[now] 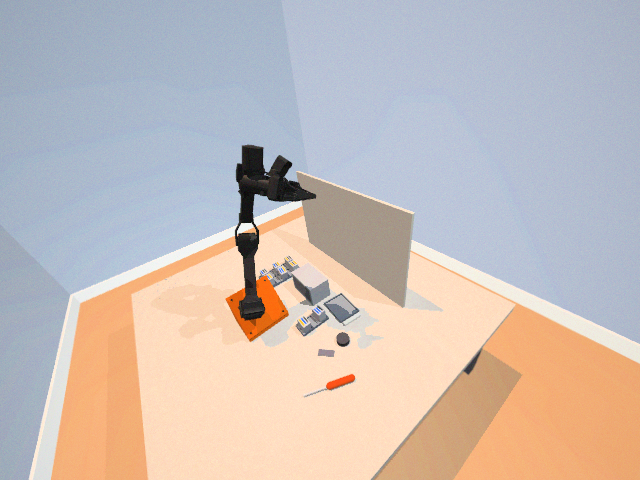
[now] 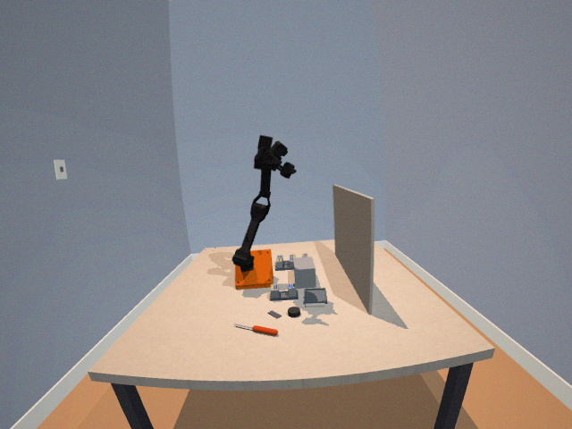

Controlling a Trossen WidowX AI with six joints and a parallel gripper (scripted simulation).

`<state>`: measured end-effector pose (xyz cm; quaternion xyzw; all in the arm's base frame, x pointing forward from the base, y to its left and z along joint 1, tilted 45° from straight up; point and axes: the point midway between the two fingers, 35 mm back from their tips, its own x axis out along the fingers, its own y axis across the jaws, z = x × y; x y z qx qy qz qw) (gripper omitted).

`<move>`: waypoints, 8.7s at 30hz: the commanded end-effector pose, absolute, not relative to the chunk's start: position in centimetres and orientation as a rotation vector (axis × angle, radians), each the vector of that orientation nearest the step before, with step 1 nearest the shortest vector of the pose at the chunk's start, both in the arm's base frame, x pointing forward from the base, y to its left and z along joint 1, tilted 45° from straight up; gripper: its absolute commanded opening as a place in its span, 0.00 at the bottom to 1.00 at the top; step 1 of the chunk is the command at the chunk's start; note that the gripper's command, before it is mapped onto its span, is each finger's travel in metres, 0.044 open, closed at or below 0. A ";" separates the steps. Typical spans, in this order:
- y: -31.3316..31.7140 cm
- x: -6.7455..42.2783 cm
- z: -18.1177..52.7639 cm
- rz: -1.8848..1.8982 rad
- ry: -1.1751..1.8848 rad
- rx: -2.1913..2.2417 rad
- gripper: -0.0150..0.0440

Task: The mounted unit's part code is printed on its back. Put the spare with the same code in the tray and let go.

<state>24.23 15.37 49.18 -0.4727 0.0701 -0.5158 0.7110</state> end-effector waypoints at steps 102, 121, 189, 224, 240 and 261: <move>12.3 33.2 1.5 -0.148 1.699 -0.932 1.00; 18.1 21.3 -9.7 0.597 1.840 -1.543 0.96; 9.9 19.5 -18.1 0.592 1.841 -1.545 0.76; 10.1 19.5 -18.1 0.591 1.841 -1.537 0.25; 15.5 20.2 -12.3 0.596 1.840 -1.543 0.25; 20.5 21.7 -7.1 0.598 1.840 -1.542 0.25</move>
